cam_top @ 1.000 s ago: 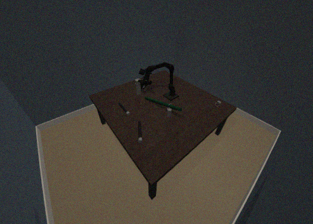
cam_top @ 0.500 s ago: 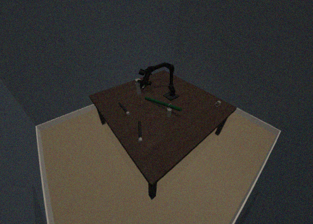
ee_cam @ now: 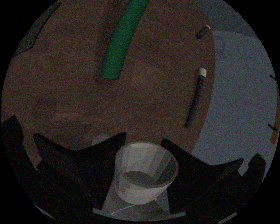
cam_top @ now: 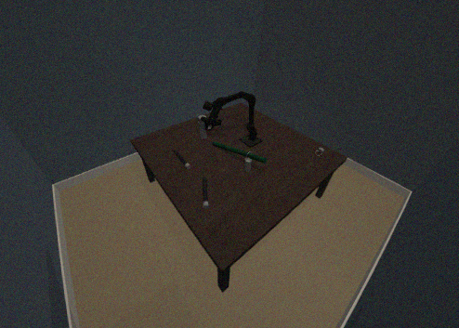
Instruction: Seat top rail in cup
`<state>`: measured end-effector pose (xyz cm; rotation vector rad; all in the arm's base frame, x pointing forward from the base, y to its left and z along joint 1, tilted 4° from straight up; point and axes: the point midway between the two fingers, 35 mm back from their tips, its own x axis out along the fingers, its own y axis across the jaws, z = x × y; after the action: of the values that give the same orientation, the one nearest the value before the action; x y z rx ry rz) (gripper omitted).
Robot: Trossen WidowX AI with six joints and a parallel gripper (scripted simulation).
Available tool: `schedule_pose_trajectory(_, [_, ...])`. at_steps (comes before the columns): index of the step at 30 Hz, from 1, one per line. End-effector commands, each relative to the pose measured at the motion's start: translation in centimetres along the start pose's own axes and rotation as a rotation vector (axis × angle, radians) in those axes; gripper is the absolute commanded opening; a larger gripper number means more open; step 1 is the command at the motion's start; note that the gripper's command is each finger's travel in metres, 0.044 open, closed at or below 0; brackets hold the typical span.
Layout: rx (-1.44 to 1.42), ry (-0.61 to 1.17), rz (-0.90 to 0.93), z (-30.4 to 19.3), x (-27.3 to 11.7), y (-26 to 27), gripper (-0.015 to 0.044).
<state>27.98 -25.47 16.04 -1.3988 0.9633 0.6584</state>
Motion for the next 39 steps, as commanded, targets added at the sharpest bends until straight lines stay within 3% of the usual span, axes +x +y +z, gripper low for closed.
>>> schedule_pose_trajectory(1, [-0.009, -0.003, -0.002, -0.1, 0.0, 0.1, 0.0])
schedule_pose_trajectory(18, [-0.016, -0.009, 0.0, 0.0, -0.1, 0.2, 0.0])
schedule_pose_trajectory(34, [-0.012, -0.008, 0.0, 1.9, -1.7, -0.9, 0.042])
schedule_pose_trajectory(39, [-0.008, -0.006, -0.002, 3.9, -3.5, -1.8, 0.044])
